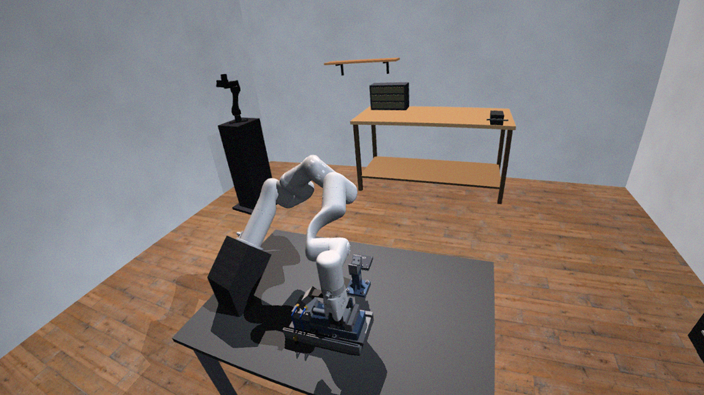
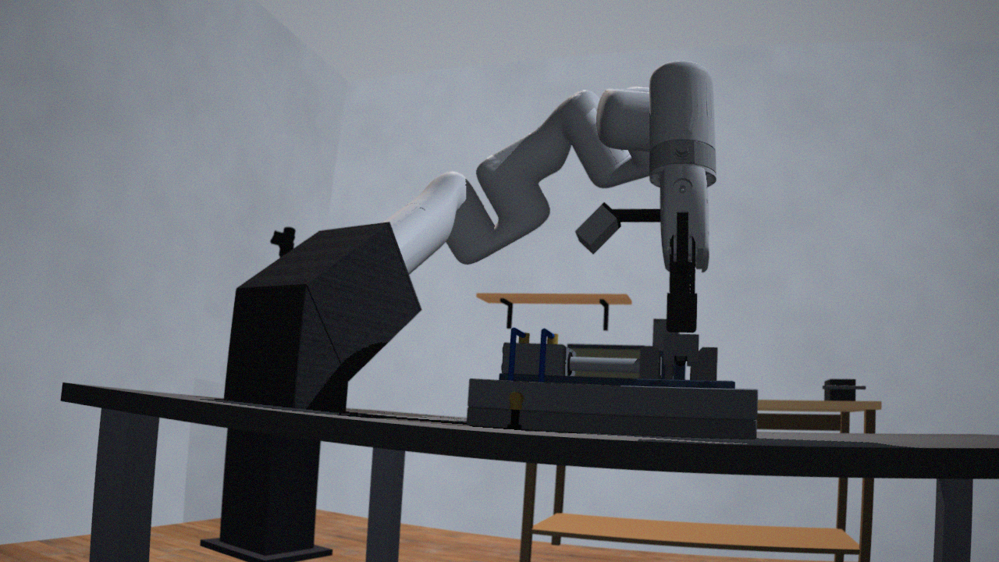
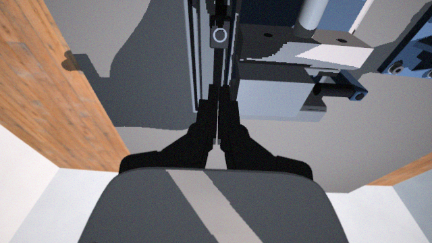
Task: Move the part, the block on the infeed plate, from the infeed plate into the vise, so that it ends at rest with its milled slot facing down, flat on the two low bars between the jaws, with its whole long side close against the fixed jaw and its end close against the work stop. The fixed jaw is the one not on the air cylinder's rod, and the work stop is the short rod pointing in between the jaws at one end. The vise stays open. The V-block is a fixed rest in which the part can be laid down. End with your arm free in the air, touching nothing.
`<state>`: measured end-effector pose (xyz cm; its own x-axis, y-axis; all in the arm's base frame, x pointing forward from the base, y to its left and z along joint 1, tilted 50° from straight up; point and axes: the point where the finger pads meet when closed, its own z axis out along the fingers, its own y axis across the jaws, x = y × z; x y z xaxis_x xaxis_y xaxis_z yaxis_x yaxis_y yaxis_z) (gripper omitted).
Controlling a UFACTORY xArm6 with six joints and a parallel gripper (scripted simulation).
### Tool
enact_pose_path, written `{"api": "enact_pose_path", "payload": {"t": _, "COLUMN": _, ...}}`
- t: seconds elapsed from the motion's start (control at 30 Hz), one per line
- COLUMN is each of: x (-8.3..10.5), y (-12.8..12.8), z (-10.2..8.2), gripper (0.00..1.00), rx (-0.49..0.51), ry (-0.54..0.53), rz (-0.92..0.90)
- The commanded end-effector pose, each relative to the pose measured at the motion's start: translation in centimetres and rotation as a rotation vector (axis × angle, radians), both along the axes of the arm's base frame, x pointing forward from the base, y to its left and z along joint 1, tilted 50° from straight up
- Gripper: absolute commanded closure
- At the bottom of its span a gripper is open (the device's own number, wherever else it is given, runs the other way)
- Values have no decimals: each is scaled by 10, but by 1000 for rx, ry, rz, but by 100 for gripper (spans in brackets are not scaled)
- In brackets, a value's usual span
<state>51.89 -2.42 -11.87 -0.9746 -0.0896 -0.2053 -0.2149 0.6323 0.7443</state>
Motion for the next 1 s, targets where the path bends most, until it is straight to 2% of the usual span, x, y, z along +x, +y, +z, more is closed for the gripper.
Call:
{"api": "enact_pose_path", "payload": {"t": 0.0, "x": 1, "y": -2, "z": 1, "gripper": 100, "rx": -2, "ry": -3, "rz": -2}}
{"api": "enact_pose_path", "payload": {"t": 0.97, "x": 2, "y": 3, "z": -3, "gripper": 100, "rx": -2, "ry": -3, "rz": -2}}
